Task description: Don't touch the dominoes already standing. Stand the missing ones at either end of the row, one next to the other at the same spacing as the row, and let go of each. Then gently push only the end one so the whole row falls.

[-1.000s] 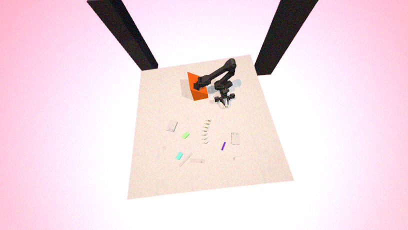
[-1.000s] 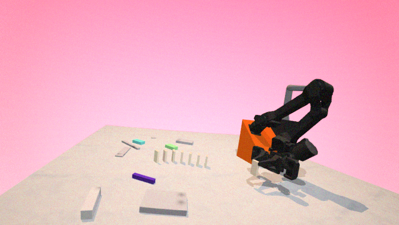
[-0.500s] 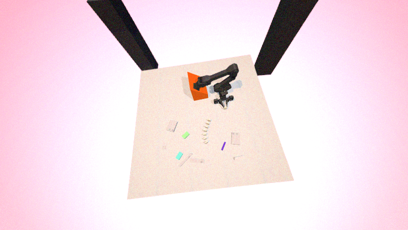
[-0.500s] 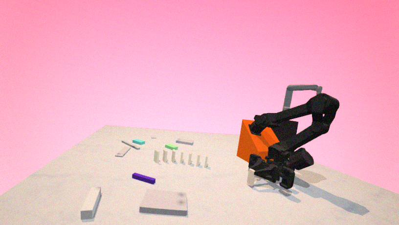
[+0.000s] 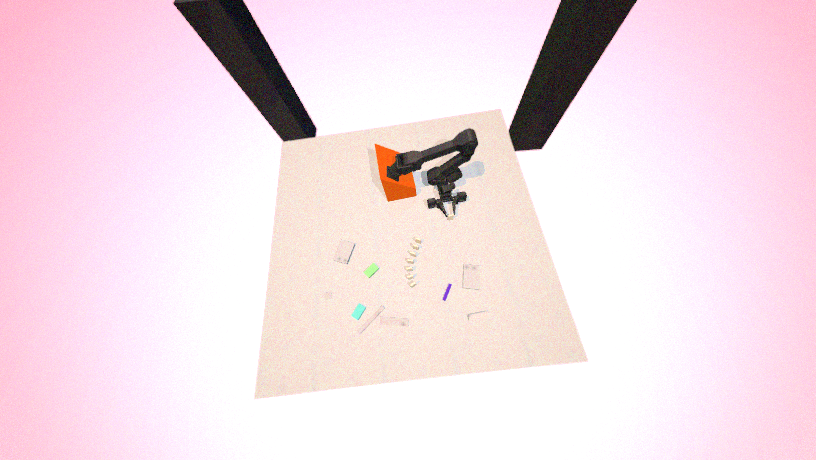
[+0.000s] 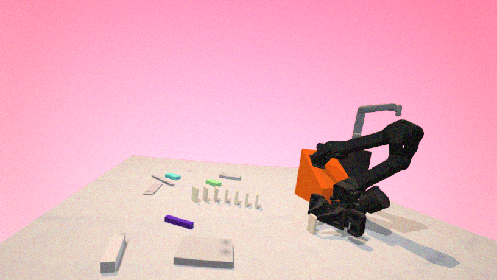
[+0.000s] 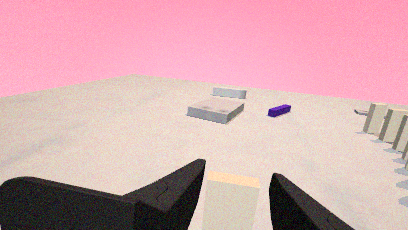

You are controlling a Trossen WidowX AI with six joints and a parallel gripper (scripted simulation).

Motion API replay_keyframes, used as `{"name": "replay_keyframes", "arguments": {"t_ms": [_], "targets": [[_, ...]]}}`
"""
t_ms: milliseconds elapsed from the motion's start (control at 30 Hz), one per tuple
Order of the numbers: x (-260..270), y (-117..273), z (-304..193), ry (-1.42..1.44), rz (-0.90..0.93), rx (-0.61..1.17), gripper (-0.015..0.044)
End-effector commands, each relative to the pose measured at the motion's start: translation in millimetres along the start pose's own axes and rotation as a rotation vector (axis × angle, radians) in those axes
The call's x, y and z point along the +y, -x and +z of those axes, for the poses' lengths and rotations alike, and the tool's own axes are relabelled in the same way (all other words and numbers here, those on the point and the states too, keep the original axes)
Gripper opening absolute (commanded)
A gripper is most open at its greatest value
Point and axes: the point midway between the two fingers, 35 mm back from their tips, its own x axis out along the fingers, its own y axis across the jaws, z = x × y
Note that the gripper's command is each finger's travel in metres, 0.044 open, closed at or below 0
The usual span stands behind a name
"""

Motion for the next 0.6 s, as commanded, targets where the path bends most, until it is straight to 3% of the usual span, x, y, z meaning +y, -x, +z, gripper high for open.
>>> {"name": "replay_keyframes", "arguments": {"t_ms": [0, 233, 567], "targets": [[0.1, -0.1, -0.3, -0.006, -0.002, -0.004, 0.0265], [0.1, -0.1, -0.3, -0.006, -0.002, -0.004, 0.044], [2.5, 0.5, 48.0, -0.001, 0.0, 0.0, 0.044]]}}
